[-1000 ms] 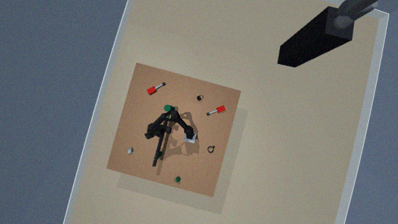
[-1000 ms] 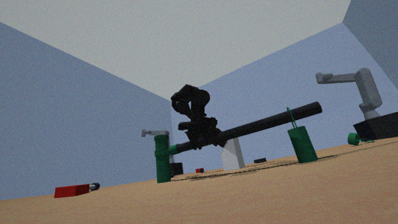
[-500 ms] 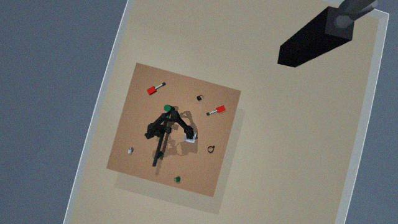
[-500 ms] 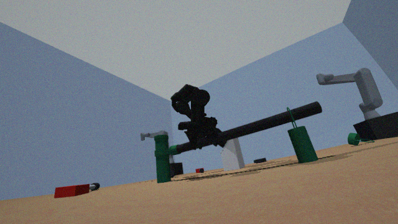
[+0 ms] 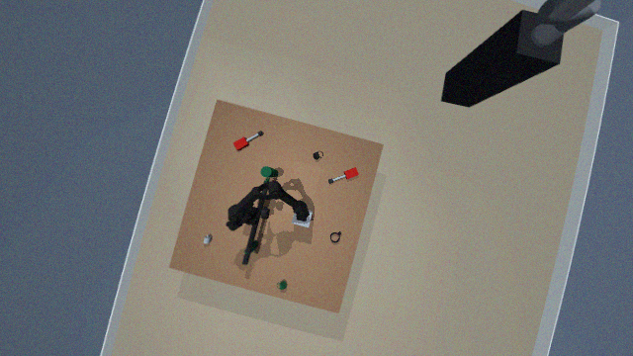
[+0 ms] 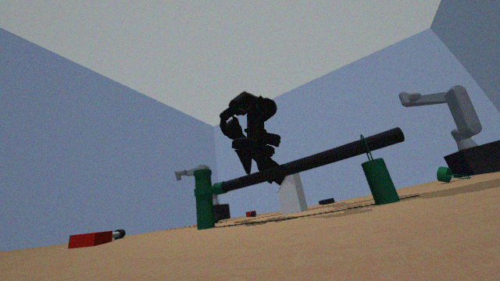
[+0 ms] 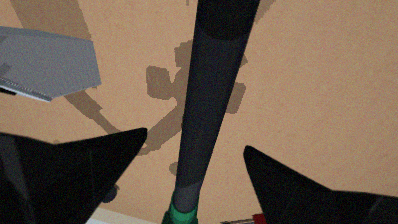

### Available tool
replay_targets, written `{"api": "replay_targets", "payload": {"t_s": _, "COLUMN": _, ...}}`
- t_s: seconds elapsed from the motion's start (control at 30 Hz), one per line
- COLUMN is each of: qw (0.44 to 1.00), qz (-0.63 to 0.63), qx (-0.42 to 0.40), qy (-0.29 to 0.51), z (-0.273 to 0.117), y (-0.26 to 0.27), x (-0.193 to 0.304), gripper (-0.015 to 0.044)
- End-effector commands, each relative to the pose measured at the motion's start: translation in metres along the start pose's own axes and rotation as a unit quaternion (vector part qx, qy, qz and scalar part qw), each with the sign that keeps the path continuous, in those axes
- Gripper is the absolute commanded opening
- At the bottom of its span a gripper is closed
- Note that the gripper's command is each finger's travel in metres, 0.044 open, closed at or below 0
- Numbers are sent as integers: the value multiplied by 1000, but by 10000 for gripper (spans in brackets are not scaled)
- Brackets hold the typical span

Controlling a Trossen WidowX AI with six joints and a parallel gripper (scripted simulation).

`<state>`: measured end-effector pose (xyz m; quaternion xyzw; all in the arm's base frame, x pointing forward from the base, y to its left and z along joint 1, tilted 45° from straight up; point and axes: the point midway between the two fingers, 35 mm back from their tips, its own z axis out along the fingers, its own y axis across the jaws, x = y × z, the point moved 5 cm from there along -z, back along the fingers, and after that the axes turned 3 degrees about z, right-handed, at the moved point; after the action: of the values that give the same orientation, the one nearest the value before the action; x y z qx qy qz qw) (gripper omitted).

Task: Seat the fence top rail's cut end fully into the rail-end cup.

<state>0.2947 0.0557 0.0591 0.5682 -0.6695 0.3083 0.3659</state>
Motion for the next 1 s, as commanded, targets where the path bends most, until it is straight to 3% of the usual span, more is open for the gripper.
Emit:
{"api": "replay_targets", "payload": {"t_s": 0.0, "qw": 1000, "qz": 3, "qx": -2, "qy": -2, "z": -7, "y": 0, "x": -3, "gripper": 440}}
{"api": "replay_targets", "payload": {"t_s": 0.23, "qw": 998, "qz": -53, "qx": 11, "qy": 4, "z": -43, "y": 4, "x": -5, "gripper": 440}}
{"api": "replay_targets", "payload": {"t_s": 0.97, "qw": 998, "qz": -53, "qx": 11, "qy": 4, "z": -43, "y": 4, "x": -5, "gripper": 440}}
